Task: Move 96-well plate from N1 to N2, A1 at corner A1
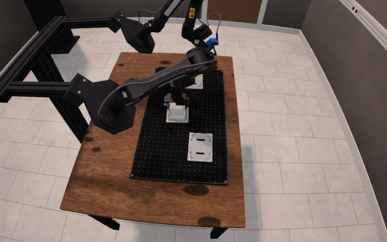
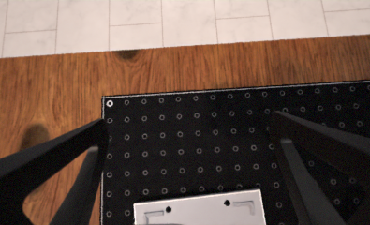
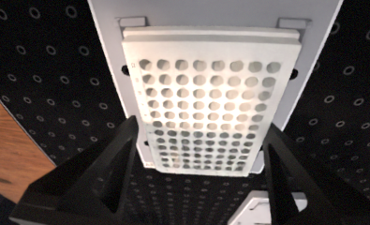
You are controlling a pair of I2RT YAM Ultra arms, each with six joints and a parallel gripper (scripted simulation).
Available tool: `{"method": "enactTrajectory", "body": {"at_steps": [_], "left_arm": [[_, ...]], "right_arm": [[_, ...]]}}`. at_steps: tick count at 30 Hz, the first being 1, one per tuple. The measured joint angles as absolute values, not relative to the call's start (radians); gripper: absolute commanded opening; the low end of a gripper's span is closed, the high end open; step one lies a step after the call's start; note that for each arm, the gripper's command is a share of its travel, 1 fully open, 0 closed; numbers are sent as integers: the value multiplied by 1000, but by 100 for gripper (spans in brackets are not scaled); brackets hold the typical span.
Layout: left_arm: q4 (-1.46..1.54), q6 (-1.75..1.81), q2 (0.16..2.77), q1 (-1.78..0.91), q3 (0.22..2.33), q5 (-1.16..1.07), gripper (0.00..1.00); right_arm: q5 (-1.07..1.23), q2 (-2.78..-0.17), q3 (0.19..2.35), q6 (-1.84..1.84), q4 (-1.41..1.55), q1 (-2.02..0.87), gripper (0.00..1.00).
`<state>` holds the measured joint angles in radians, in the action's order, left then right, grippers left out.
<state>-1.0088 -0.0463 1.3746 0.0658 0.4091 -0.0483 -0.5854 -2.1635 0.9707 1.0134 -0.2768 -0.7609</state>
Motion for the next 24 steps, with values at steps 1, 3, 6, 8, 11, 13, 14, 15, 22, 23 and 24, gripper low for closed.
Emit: {"method": "enactTrajectory", "body": {"at_steps": [1,3,6,8,11,13,14,15,22,23,24], "left_arm": [[-1009,-46,1375,66,409,-48,100],[-1009,-46,1375,66,409,-48,100],[-1009,-46,1375,66,409,-48,100],[-1009,-46,1375,66,409,-48,100],[-1009,-46,1375,66,409,-48,100],[-1009,-46,1375,66,409,-48,100],[-1009,-46,1375,66,409,-48,100],[-1009,-46,1375,66,409,-48,100],[-1009,-46,1375,66,409,-48,100],[-1009,-46,1375,66,409,-48,100],[-1009,-46,1375,66,409,-48,100]], "right_arm": [[-586,-2164,971,1013,-278,-760,93],[-587,-2164,973,1013,-280,-760,90],[-587,-2163,973,1015,-287,-758,87],[-587,-2164,973,1016,-287,-758,86],[-587,-2164,973,1017,-287,-758,82],[-587,-2164,973,1017,-287,-758,79],[-587,-2164,973,1017,-287,-758,67],[-587,-2164,973,1018,-287,-758,79],[-590,-2135,952,1008,-274,-764,79],[-594,-2117,939,1002,-262,-770,79],[-598,-2100,928,997,-249,-776,79]]}}
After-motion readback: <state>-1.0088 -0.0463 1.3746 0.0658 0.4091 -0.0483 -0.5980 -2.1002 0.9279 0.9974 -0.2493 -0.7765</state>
